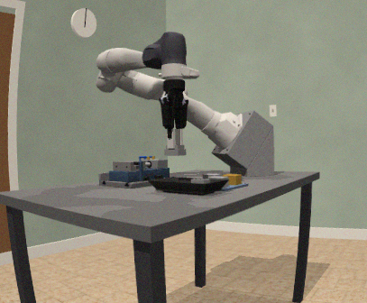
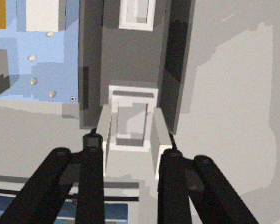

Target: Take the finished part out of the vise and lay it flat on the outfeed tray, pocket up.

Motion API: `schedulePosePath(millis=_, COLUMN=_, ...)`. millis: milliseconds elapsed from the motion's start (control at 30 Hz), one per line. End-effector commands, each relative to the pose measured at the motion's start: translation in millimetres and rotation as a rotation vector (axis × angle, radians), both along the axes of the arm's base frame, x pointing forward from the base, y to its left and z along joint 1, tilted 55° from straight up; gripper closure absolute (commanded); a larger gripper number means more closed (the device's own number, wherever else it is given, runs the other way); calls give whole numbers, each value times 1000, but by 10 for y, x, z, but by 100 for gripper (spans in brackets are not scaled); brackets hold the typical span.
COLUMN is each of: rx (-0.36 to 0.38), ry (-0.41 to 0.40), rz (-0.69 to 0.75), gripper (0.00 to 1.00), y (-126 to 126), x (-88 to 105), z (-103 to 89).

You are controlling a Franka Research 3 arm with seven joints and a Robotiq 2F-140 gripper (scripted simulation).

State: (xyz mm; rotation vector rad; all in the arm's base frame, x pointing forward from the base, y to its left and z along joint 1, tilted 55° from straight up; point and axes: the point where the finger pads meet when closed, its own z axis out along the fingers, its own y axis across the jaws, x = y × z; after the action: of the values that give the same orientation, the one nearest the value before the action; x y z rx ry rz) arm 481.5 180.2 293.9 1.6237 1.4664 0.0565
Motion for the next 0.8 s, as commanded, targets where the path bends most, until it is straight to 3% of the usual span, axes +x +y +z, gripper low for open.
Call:
schedulePosePath(millis=0, rx=6, ry=-4, rz=1, gripper=100, y=13, x=12, z=-11)
schedulePosePath(millis=767, rx=6, ry=-4, rz=1, gripper=100, y=-153, x=180, z=-179)
